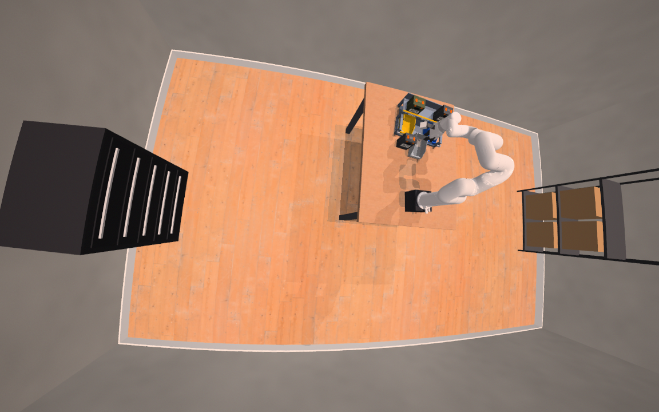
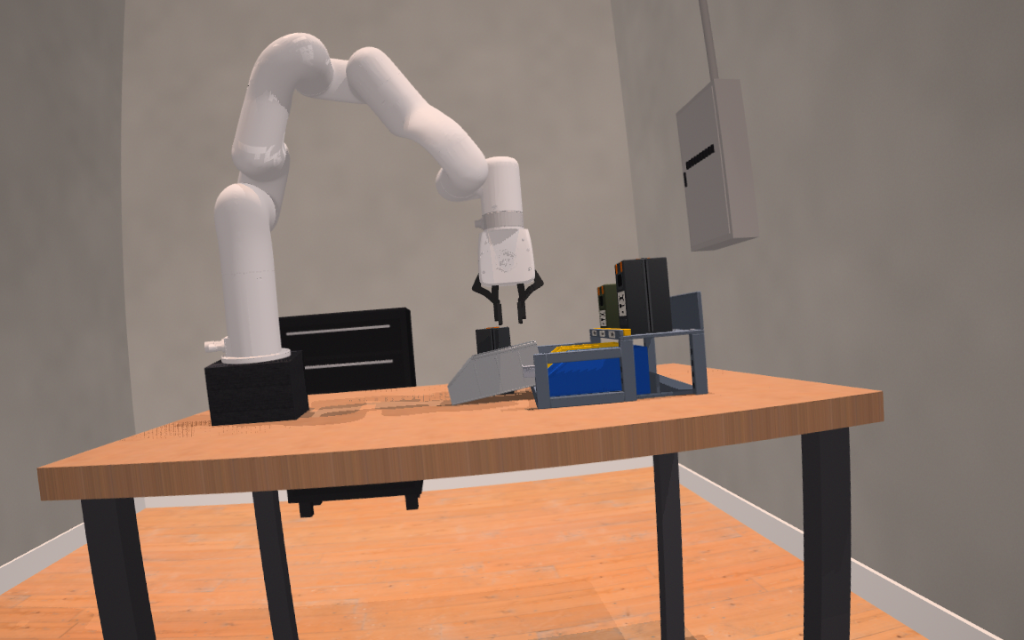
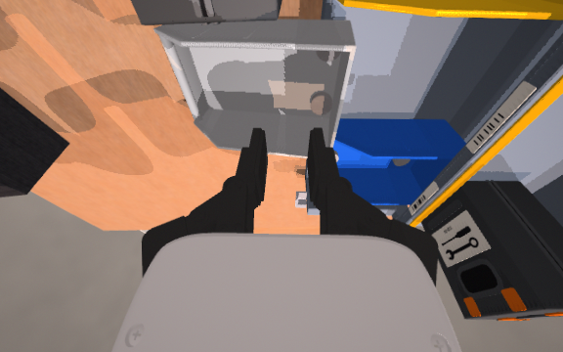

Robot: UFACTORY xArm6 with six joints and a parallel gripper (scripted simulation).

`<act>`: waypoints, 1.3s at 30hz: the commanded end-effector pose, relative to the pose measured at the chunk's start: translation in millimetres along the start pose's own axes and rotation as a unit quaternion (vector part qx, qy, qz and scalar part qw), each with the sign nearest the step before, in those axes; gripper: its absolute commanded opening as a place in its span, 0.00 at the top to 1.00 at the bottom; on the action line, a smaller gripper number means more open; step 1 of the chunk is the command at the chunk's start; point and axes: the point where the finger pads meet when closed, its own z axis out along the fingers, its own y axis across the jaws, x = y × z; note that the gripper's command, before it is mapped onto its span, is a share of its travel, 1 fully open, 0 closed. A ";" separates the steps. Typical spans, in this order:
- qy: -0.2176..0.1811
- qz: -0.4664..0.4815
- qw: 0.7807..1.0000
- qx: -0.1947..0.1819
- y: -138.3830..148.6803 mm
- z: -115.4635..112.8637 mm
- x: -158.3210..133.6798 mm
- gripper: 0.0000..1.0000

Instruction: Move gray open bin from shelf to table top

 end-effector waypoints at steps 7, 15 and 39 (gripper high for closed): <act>0.001 0.000 1.000 -0.004 50.7 -20.0 0.3 0.67; 0.001 0.000 1.000 -0.004 51.3 -20.0 0.3 0.67; 0.001 0.000 1.000 -0.004 49.1 -19.5 0.3 0.67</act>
